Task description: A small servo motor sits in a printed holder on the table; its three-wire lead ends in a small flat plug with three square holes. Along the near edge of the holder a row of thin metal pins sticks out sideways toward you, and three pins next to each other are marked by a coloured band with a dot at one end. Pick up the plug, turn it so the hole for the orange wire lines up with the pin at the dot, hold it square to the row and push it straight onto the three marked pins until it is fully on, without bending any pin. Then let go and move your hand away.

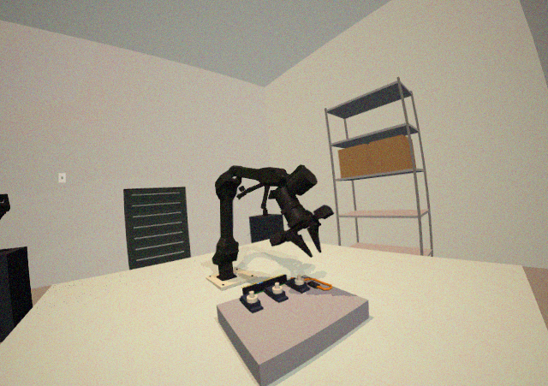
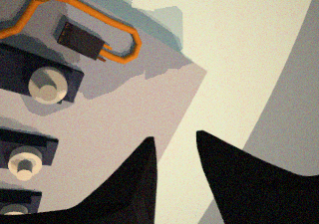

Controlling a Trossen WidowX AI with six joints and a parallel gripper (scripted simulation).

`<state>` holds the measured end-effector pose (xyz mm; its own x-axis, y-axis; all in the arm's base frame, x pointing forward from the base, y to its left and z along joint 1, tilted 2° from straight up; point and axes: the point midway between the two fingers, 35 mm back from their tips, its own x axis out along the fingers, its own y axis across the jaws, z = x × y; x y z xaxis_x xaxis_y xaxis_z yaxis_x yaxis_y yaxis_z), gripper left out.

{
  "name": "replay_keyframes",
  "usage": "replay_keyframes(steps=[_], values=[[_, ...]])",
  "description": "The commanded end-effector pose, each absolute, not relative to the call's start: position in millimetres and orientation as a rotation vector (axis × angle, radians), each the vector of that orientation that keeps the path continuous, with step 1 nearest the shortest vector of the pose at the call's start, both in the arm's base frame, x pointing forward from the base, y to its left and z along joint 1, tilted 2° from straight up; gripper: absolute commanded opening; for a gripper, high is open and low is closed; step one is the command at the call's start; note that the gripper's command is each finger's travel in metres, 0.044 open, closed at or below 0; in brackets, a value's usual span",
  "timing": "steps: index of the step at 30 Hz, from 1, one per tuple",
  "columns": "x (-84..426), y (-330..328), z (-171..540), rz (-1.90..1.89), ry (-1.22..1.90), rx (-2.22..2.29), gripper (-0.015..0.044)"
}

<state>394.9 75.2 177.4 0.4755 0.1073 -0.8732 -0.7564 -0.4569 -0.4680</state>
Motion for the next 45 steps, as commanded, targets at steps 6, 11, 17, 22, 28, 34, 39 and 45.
replay_keyframes(steps=[6,11,17,22,28,34,39,45], values=[[392,87,157,1.412,0.488,-1.922,0.0115],[389,92,146,1.579,0.431,-1.995,0.0115],[384,98,135,1.786,0.339,-2.064,0.0115],[379,103,125,1.962,0.240,-2.102,0.0115],[375,107,118,2.121,0.133,-2.121,0.0115],[375,107,111,2.121,0.133,-2.121,0.0115],[375,108,93,2.121,0.133,-2.121,0.0115],[375,108,90,2.121,0.133,-2.121,0.0115]])
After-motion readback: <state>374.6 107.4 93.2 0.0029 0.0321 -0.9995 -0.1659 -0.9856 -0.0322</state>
